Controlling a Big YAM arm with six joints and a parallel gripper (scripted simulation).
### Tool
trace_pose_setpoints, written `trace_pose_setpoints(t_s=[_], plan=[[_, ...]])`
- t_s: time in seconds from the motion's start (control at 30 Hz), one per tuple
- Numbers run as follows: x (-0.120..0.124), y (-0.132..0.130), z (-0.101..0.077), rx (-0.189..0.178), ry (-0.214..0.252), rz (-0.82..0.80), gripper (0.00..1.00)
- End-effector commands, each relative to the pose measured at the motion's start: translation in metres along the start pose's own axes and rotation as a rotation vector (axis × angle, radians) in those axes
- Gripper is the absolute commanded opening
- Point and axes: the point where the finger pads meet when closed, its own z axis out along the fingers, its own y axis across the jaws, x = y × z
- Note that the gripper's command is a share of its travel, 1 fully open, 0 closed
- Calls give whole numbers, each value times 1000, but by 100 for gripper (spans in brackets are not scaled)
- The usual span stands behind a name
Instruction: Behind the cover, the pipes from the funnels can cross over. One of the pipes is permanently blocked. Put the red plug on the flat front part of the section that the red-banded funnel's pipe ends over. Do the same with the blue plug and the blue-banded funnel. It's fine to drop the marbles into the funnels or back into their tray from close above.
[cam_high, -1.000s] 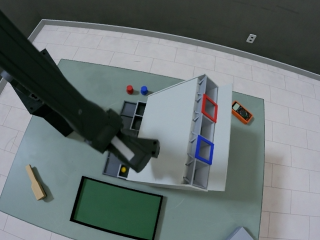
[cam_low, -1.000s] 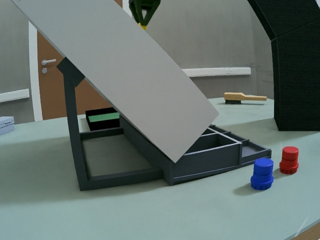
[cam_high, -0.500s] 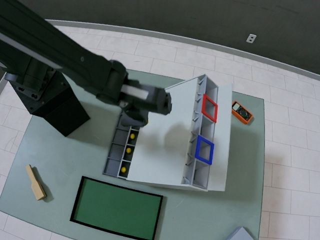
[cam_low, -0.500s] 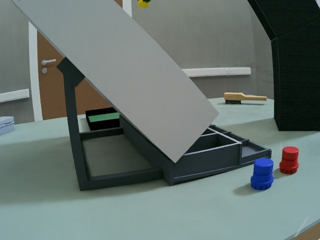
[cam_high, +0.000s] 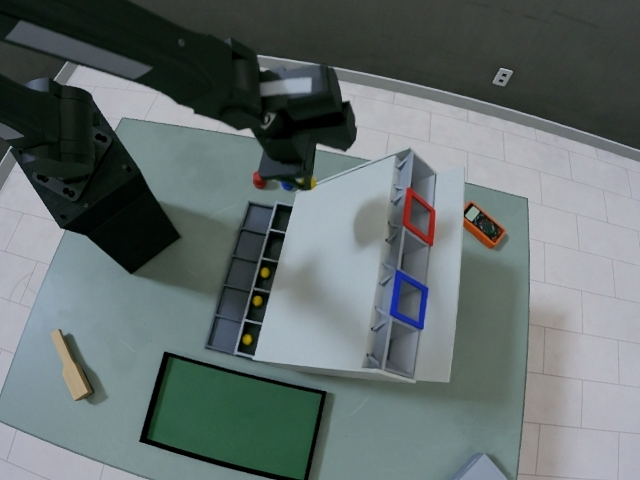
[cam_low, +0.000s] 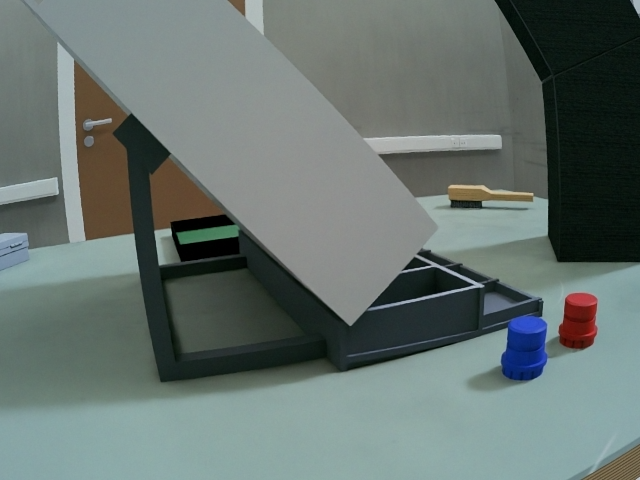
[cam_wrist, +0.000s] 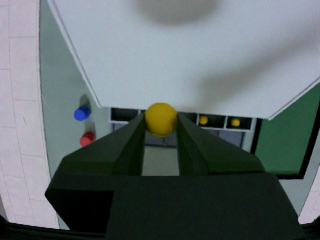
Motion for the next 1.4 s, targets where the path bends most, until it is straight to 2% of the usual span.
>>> trace_pose_setpoints(t_s=[0.0, 0.23, 0.87, 1.37], plan=[[-30, 29, -9, -11, -37, 63, 0], [-52, 76, -27, 11, -85, 76, 0], [-52, 78, -27, 10, -86, 79, 0], [-183, 67, 21, 11, -81, 65, 0]])
